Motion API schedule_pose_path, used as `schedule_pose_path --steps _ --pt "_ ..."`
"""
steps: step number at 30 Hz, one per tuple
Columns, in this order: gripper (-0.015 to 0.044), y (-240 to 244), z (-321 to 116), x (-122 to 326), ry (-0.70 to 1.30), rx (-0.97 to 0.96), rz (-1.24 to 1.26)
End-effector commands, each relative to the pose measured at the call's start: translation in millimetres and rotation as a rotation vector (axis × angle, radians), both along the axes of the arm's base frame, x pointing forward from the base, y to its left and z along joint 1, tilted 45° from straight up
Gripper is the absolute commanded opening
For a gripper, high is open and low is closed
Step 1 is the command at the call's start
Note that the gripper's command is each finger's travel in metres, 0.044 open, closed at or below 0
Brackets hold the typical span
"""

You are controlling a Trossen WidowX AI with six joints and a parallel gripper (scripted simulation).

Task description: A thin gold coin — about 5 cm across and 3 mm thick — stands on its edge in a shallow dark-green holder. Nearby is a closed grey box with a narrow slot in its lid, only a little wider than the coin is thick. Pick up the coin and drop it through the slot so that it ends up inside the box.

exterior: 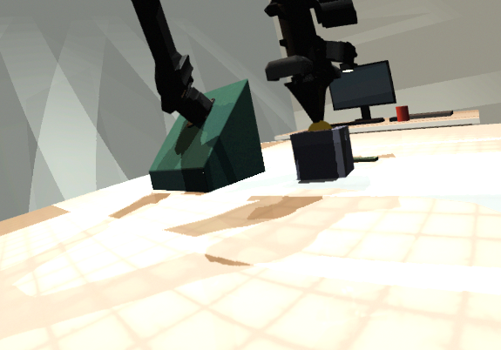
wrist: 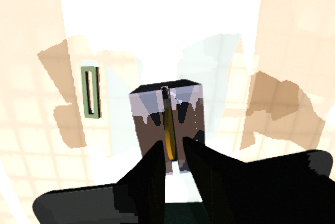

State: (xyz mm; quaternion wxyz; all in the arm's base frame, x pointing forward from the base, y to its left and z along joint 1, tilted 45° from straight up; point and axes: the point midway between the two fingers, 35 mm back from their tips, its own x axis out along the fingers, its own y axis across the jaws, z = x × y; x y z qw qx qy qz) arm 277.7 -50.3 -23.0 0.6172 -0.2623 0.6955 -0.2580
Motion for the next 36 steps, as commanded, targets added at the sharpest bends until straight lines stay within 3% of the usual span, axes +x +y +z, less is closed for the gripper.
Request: schedule_pose_path --steps 1,9,20,23,36 --pt "0.0161 0.0 0.3 0.1 0.000 -0.001 0.000" --pt "0.0161 0.0 0.3 0.1 0.000 -0.001 0.000" --pt "0.0440 21.5 21.8 2.1 0.005 -0.001 0.002" --pt "0.0440 40.0 41.9 1.0 0.014 -0.009 0.006" --pt "0.0440 40.0 41.9 1.0 0.014 -0.009 0.006"
